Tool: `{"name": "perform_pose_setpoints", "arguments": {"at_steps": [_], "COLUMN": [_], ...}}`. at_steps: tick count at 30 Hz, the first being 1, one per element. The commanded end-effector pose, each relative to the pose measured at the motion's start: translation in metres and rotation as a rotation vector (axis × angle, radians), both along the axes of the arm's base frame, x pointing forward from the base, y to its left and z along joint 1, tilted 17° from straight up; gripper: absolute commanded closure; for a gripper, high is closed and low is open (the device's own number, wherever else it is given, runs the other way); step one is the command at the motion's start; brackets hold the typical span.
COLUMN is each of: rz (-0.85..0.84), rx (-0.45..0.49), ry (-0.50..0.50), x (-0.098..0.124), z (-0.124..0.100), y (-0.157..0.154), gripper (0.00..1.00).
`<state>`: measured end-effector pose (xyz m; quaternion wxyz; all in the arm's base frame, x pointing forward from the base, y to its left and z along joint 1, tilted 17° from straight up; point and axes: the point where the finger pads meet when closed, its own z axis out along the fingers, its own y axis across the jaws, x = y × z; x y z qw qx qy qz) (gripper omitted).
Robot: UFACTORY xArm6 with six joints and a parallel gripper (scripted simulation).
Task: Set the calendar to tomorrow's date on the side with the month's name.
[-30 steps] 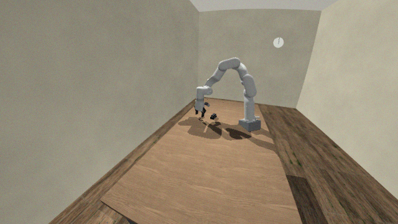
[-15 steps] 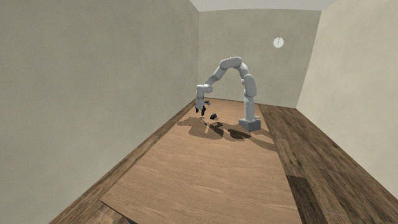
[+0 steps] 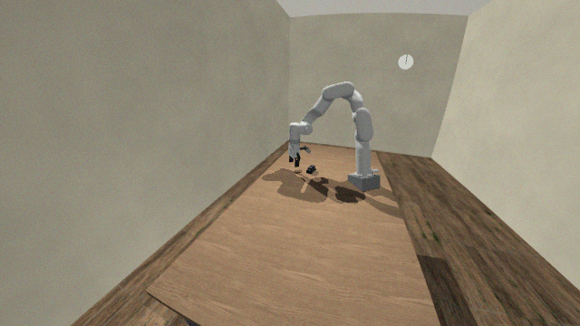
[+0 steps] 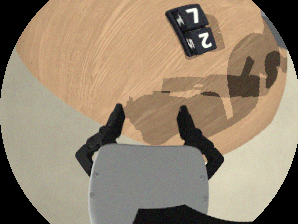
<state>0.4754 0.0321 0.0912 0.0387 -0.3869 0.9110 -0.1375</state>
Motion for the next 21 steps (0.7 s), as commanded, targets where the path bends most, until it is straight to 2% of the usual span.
{"name": "perform_pose_setpoints", "arguments": {"at_steps": [1, 6, 11, 14, 17, 21], "rz": [-0.081, -0.092, -0.264, -0.269, -0.280, -0.417], "rx": [0.011, 0.013, 0.046, 0.047, 0.049, 0.074], "ry": [-0.026, -0.029, -0.068, -0.070, -0.072, -0.104], "x": [-0.007, -0.007, -0.009, -0.016, -0.017, -0.018], "z": [0.006, 0.006, 0.007, 0.010, 0.010, 0.011], "y": [-0.023, -0.024, -0.029, -0.051, -0.052, -0.055], "gripper": [0.00, 0.00, 0.00, 0.00, 0.00, 0.00]}}
